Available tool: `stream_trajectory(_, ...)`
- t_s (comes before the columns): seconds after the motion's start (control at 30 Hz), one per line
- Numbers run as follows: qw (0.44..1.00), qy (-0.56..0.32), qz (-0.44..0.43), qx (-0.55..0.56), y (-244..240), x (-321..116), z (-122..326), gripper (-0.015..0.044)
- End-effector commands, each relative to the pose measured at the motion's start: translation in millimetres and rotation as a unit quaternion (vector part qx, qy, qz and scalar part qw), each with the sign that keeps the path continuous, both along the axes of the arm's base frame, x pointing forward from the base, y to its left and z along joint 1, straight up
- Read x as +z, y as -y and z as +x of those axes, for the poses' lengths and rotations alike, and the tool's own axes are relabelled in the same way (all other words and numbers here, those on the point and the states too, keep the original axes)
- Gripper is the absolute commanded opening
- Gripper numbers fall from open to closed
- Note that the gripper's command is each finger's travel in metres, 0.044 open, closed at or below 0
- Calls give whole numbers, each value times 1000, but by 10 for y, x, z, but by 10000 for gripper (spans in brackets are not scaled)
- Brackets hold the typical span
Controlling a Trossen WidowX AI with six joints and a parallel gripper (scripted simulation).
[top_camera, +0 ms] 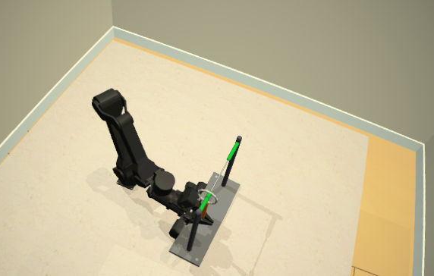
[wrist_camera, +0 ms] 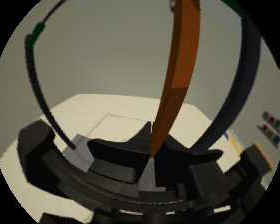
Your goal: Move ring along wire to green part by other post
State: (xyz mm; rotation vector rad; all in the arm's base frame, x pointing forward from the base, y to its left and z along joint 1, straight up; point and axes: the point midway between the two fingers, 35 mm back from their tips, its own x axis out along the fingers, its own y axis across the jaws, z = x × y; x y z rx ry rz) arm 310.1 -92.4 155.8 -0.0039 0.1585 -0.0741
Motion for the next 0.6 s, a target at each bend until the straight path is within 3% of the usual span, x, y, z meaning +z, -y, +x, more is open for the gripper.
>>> stream_trajectory(0.0,1000,0,0,-1,4,3,0,-150)
stream_trajectory(0.57,1000,-1,1,0,-71,3,7,-150)
